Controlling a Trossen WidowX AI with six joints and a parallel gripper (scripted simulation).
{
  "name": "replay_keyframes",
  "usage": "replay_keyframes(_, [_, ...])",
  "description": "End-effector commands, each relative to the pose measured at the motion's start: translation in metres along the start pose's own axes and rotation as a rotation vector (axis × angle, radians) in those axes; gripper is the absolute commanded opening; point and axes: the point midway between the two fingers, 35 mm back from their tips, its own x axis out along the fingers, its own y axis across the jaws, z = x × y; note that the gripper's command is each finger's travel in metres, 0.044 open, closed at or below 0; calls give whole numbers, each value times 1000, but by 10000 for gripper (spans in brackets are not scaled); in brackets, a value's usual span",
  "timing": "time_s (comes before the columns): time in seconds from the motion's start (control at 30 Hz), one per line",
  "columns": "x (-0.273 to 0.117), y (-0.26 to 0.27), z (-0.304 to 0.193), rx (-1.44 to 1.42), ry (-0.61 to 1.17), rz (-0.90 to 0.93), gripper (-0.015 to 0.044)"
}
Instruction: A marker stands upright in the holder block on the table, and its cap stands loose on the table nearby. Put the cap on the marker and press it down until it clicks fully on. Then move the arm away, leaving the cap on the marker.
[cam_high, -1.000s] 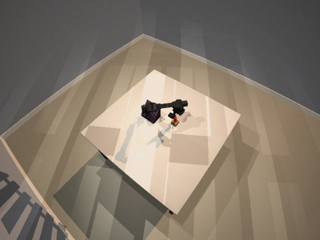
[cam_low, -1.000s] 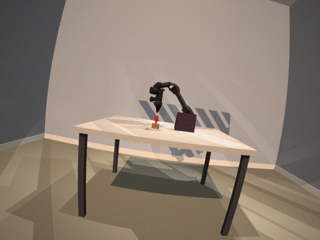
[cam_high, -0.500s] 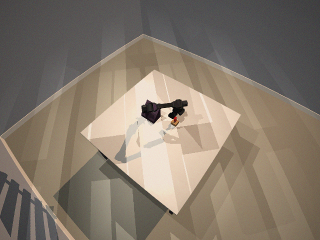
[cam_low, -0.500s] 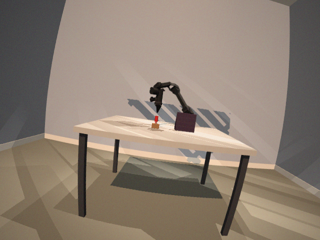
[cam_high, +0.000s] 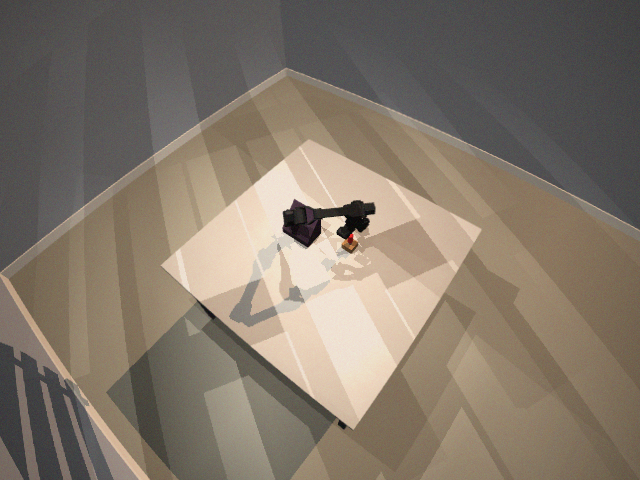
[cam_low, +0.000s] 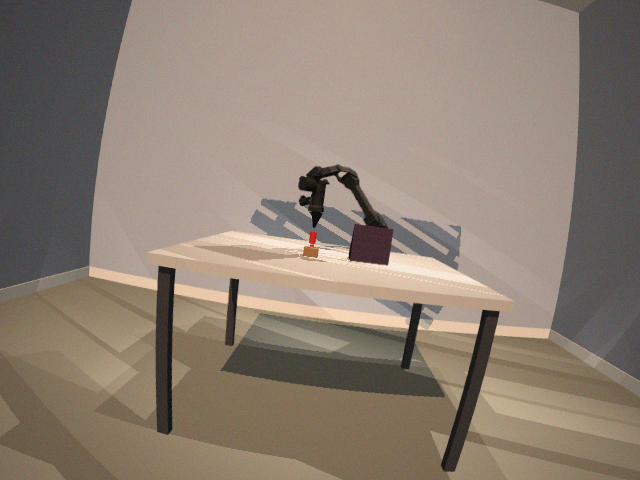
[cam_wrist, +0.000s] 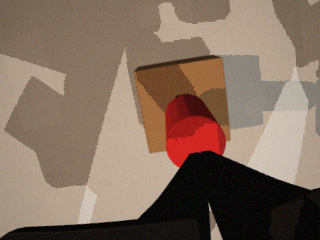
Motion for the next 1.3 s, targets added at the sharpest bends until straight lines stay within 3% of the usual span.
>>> replay_keyframes(0.0, [7,0,-1,-8,-2,-5,0])
replay_keyframes(0.77, [25,0,1,1,-5,1,0])
replay_keyframes(1.07, [-62,1,1,-2,-3,4,0])
replay_keyframes(1.2, [-64,1,0,-2,-3,4,0])
replay_keyframes(1.27, [-64,1,0,-2,-3,4,53])
